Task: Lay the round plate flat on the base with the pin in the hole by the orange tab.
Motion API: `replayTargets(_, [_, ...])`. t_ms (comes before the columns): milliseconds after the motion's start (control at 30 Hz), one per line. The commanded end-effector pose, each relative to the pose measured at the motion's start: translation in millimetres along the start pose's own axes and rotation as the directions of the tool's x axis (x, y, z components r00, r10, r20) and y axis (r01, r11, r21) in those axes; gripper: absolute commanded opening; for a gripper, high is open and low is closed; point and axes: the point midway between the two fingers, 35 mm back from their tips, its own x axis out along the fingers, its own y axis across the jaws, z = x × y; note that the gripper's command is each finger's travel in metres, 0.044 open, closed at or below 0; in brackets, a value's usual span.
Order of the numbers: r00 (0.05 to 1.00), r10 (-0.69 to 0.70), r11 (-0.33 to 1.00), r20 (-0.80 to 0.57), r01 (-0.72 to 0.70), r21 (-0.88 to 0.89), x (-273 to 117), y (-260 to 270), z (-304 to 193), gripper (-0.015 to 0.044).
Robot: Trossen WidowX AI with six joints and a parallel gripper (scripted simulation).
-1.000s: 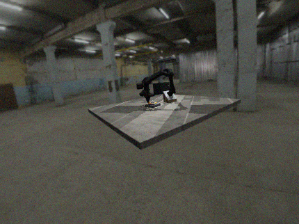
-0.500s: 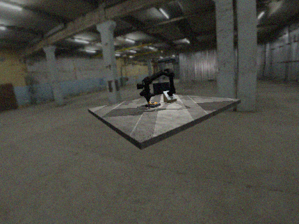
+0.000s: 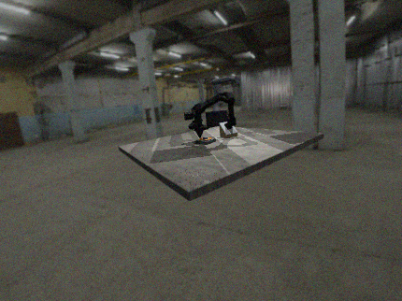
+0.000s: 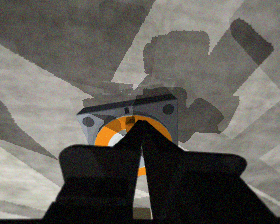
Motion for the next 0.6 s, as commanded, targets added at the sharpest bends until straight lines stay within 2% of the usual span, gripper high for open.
replayTargets(0, [1.0, 0.002, 1.0, 0.001, -0.002, -0.002, 1, 5, 0, 0.0])
replayTargets(133, [1.0, 0.001, 1.0, 0.001, -0.001, -0.002, -5, 5, 1, 0.0])
replayTargets(367, [1.0, 0.0, 1.0, 0.001, 0.0, -0.001, -40, 4, -2, 0.0])
replayTargets(567, [1.0, 0.004, 1.0, -0.001, -0.004, 0.009, -32, 2, -2, 0.0])
